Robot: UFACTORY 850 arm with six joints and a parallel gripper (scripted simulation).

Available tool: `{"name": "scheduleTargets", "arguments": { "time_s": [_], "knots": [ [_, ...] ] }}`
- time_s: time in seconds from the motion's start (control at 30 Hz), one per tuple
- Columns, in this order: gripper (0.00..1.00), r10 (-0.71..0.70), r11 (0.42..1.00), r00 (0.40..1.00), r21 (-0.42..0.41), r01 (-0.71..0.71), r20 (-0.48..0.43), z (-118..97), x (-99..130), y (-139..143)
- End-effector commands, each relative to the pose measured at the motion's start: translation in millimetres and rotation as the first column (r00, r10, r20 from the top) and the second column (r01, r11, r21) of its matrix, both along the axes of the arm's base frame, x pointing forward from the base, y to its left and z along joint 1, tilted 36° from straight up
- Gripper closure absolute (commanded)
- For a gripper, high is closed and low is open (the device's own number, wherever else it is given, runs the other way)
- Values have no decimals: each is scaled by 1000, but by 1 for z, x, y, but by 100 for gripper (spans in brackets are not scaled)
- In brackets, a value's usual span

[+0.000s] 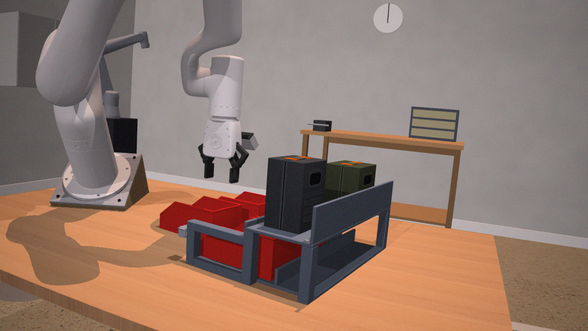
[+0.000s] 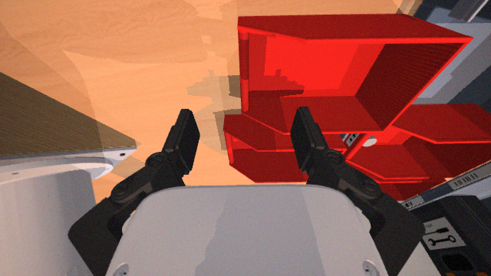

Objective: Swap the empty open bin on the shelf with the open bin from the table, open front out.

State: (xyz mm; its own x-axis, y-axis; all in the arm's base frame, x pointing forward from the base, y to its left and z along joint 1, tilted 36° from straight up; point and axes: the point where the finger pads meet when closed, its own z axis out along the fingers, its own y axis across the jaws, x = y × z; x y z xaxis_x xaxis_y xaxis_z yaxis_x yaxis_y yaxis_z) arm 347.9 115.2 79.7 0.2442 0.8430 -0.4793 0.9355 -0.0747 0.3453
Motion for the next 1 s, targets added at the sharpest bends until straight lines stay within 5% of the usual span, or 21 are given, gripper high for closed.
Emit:
{"name": "scheduleTargets", "arguments": {
  "time_s": [0.0,0.37,0.4,0.97],
  "knots": [
    [5,0,1000,1000,0,0,0,4,-1,3],
    [5,0,1000,1000,0,0,0,6,-2,4],
    [100,0,1000,1000,0,0,0,6,-2,4],
    [100,0,1000,1000,0,0,0,6,-2,4]
  ]
}}
